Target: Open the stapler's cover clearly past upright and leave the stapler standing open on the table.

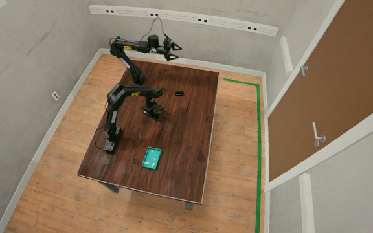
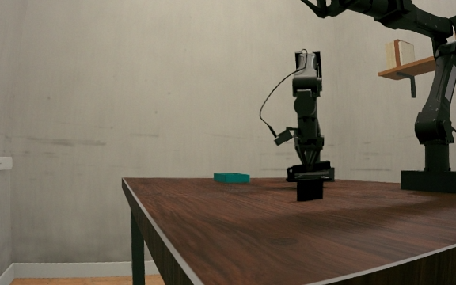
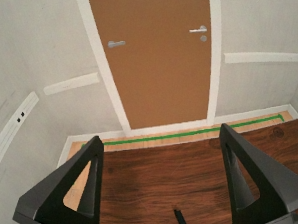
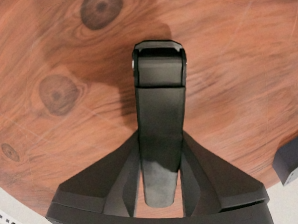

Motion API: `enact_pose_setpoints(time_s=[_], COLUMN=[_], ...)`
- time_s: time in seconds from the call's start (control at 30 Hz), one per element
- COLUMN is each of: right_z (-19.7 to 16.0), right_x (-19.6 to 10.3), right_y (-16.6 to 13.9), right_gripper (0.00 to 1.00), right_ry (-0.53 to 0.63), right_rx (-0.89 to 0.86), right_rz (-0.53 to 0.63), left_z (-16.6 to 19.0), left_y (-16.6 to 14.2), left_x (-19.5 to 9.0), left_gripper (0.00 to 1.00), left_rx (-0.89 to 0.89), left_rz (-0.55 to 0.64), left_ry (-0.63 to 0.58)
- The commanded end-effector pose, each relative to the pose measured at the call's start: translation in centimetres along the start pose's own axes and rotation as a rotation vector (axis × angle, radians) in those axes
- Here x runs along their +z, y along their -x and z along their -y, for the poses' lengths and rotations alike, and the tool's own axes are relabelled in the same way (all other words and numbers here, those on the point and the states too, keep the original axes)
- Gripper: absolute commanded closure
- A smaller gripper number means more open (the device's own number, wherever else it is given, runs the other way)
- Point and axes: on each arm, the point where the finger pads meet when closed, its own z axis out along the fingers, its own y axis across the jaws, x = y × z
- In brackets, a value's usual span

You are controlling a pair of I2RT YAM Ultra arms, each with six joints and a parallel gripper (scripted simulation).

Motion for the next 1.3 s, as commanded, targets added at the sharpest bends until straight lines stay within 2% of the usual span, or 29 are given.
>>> enact_pose_setpoints(time_s=[0.0,0.37,1.27], right_z=[-1.5,-1.1,-0.3], right_x=[-2.9,-0.3,1.0], right_y=[0.8,0.5,0.1], right_gripper=[0.78,0.78,0.78], right_ry=[0.084,0.076,0.076], right_rx=[0.011,0.007,0.003], right_rz=[0.043,0.041,0.041], left_z=[0.0,0.0,0.0], left_y=[0.9,0.9,0.9], left_x=[-0.1,-0.1,-0.1], left_gripper=[0.00,0.00,0.00], left_rx=[-0.002,-0.002,-0.002], left_rz=[0.016,0.016,0.016], left_ry=[0.006,0.006,0.006])
